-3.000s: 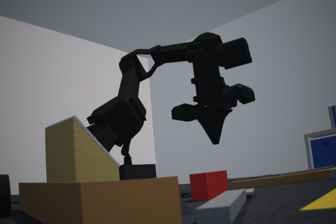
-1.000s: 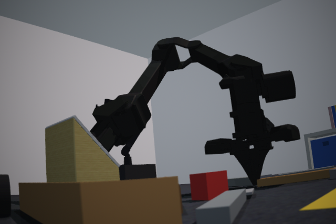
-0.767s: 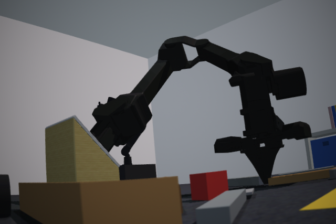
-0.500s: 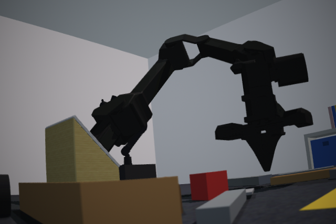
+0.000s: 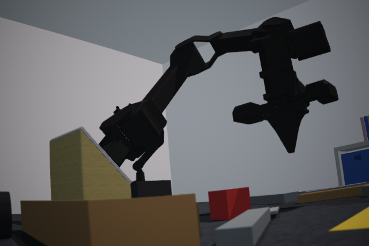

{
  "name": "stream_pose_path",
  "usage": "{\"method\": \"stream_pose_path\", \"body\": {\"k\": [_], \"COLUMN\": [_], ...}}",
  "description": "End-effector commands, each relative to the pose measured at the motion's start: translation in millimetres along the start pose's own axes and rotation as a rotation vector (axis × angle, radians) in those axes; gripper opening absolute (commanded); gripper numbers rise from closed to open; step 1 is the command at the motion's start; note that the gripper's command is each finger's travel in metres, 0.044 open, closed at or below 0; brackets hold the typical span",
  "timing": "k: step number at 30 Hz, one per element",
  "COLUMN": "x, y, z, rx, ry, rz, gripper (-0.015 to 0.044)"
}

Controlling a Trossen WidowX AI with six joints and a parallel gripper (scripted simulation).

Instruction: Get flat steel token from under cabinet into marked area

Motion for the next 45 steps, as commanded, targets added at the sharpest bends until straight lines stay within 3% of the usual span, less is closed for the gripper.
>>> {"method": "stream_pose_path", "body": {"k": [1, 4, 15, 24, 33, 40, 45], "x": [0, 0, 4, 10, 9, 9, -11], "y": [0, 0, -39, -47, -24, -24, -24], "z": [0, 0, 88, 182, 262, 265, 266], "rx": [0.0, 0.0, 0.246, 0.472, 0.729, 0.748, 0.748], "ry": [0.0, 0.0, 0.051, 0.052, 0.012, 0.007, 0.007], "rz": [0.0, 0.0, 0.006, -0.006, -0.01, -0.009, -0.008], "gripper": [0.0, 0.0, 0.027, 0.027, 0.027, 0.027, 0.027]}}
Point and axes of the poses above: the point midway between the two fingers, 35 mm back from their tips, its own x axis back along the fingers, its own y axis across the jaws, z = x × y, the point moved 6 cm from there along x, back along the fingers, and after that the axes turned 8 degrees about -x, right-handed, at the moved point
